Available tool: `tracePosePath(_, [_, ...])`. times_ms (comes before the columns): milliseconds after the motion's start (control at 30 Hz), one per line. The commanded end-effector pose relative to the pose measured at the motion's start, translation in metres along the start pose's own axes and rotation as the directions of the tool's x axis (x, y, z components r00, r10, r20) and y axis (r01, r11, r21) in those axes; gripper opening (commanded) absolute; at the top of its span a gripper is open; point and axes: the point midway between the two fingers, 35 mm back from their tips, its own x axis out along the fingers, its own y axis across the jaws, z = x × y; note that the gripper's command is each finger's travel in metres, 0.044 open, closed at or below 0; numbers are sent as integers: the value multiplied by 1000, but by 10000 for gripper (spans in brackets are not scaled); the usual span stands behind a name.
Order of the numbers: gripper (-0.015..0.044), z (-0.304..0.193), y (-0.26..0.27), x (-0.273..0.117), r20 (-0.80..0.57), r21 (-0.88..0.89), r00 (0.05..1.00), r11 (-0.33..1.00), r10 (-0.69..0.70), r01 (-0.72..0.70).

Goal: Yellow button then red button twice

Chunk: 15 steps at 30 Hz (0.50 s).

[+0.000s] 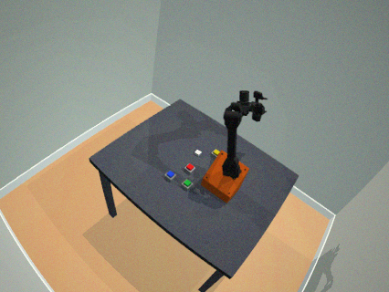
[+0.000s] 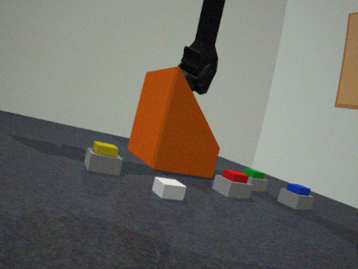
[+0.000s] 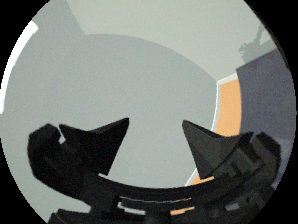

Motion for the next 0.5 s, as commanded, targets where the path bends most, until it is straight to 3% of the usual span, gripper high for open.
tracePosePath(0, [400, -48, -52, -42, -287, -748, 927, 662, -243, -58])
tracePosePath(233, [400, -64, -82, -70, -381, -904, 838, 347, -391, -250])
tracePosePath(467, [400, -72, -113, -104, -442, -863, 713, 40, -544, -504])
